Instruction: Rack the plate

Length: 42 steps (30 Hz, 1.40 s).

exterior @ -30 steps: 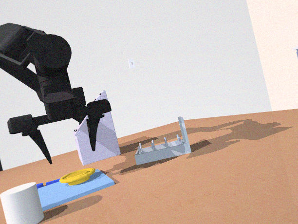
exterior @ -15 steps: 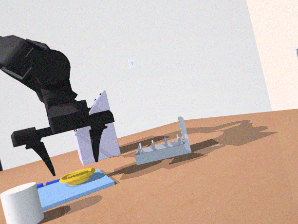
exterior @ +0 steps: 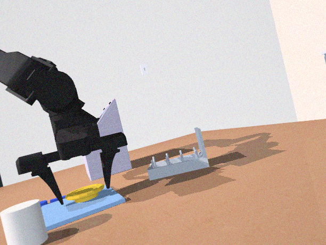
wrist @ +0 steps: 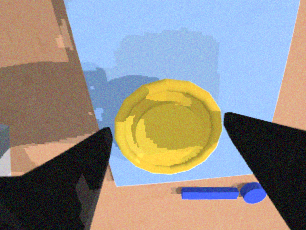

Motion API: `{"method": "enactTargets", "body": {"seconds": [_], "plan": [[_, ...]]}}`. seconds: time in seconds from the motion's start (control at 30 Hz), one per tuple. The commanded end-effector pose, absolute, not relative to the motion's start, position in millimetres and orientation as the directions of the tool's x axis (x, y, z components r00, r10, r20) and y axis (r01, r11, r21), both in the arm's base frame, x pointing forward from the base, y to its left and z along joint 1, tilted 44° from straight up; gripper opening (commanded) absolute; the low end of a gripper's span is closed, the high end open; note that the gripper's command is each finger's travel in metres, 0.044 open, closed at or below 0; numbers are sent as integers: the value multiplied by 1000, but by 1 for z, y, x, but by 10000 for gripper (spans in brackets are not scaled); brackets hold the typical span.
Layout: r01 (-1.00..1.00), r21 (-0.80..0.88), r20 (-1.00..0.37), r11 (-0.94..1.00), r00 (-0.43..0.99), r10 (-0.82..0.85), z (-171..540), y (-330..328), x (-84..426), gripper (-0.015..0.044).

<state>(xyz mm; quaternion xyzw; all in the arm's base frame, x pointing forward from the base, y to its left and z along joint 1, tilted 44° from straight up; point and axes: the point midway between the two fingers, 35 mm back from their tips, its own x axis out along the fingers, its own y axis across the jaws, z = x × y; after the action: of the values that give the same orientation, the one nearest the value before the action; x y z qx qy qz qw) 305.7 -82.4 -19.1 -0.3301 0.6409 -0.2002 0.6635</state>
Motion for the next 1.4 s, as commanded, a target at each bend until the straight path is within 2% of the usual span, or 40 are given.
{"method": "enactTargets", "body": {"seconds": [0.0,0.23,0.57,0.97,1.37], "plan": [[-162,-698,-715,698,97,-692,-21,-84,305,393],[-162,-698,-715,698,97,-692,-21,-84,305,388],[-162,-698,-715,698,97,-692,-21,-84,305,321],[-158,-683,-729,713,94,-678,9,-46,311,6],[-163,-681,-731,714,95,-676,54,4,310,0]]}}
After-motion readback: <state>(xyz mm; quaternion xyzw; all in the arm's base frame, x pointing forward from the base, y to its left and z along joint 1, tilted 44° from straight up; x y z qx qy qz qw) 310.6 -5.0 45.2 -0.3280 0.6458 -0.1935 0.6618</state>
